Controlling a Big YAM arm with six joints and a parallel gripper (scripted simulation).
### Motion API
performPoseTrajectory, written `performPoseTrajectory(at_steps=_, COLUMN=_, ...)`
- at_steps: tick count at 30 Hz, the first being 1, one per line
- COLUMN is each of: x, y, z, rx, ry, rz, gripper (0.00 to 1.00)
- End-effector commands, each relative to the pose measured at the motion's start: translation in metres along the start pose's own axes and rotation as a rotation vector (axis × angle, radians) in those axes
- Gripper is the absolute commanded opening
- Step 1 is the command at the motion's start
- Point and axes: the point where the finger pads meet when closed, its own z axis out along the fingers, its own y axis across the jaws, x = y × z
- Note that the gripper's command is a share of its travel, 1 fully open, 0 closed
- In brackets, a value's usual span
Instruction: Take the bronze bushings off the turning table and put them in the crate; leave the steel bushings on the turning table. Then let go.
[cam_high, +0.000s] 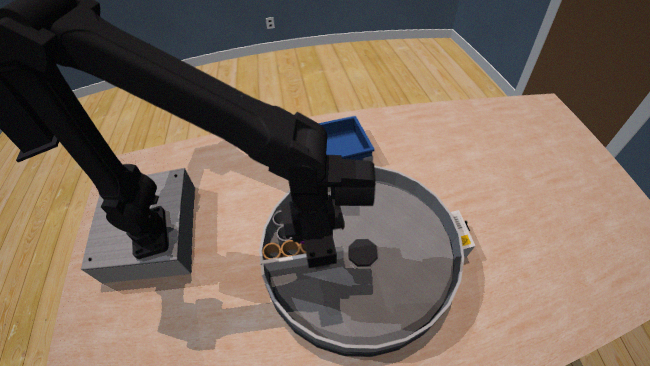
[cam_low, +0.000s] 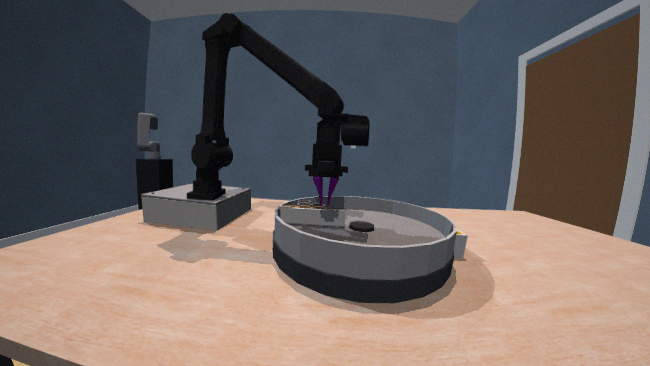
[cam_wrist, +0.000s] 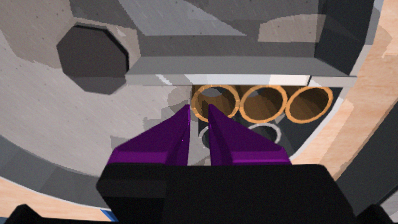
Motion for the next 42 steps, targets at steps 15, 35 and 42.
performPoseTrajectory(at_steps=15, x=-0.0098, y=0.029, z=-0.0074, rx=-0.05, ry=-0.014, rz=-0.003, gripper=0.14)
performPoseTrajectory(at_steps=35, x=-0.0098, y=0.029, z=-0.0074, rx=-0.05, ry=-0.014, rz=-0.003, gripper=0.14)
performPoseTrajectory(at_steps=42, x=-0.0098, y=0.029, z=-0.0074, rx=-0.05, ry=-0.014, rz=-0.003, gripper=0.14)
